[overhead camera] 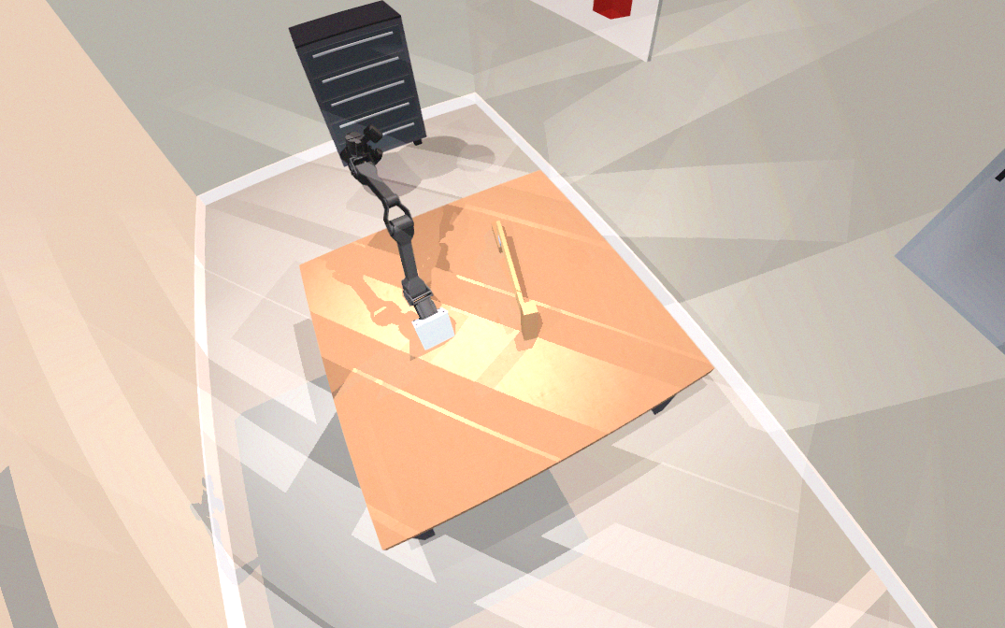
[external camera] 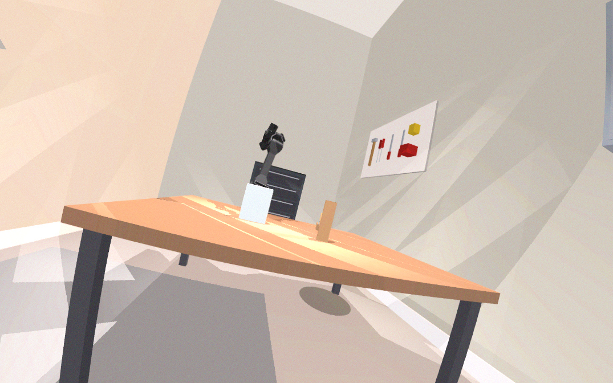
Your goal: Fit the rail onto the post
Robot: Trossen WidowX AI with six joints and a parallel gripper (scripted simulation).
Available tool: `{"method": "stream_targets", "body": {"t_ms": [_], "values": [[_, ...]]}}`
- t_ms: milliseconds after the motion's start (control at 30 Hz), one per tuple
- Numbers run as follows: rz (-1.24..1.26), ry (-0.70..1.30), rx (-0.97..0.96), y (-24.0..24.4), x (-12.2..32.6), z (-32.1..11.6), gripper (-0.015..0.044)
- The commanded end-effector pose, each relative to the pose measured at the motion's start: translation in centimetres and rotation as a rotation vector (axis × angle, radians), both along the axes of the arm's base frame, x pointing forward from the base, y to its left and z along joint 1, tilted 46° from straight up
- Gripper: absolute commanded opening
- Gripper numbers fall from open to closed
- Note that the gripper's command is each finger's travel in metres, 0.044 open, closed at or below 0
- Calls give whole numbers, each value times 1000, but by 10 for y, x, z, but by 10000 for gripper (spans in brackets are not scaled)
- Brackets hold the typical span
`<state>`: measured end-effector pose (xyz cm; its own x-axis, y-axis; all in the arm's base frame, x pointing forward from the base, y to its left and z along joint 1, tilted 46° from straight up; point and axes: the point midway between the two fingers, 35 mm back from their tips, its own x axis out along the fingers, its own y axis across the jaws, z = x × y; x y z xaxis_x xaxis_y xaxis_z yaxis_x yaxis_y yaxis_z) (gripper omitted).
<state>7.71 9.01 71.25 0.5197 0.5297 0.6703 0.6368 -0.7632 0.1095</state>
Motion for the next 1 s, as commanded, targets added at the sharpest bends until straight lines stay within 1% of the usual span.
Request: {"method": "stream_targets", "body": {"t_ms": [0, 33, 133, 267, 433, 700, 833, 967], "values": [[-5, -4, -5, 1, 0, 0, 426], [-18, -14, -19, 3, 0, -1, 440], [-112, -90, -117, 21, 0, -6, 440], [-313, -251, -345, 60, 8, -21, 440], [-541, -443, -646, 106, 32, -47, 440], [-812, -732, -1150, 159, 96, -104, 440], [-892, -874, -1410, 173, 137, -140, 440], [-926, -1014, -1666, 177, 180, -179, 440]]}}
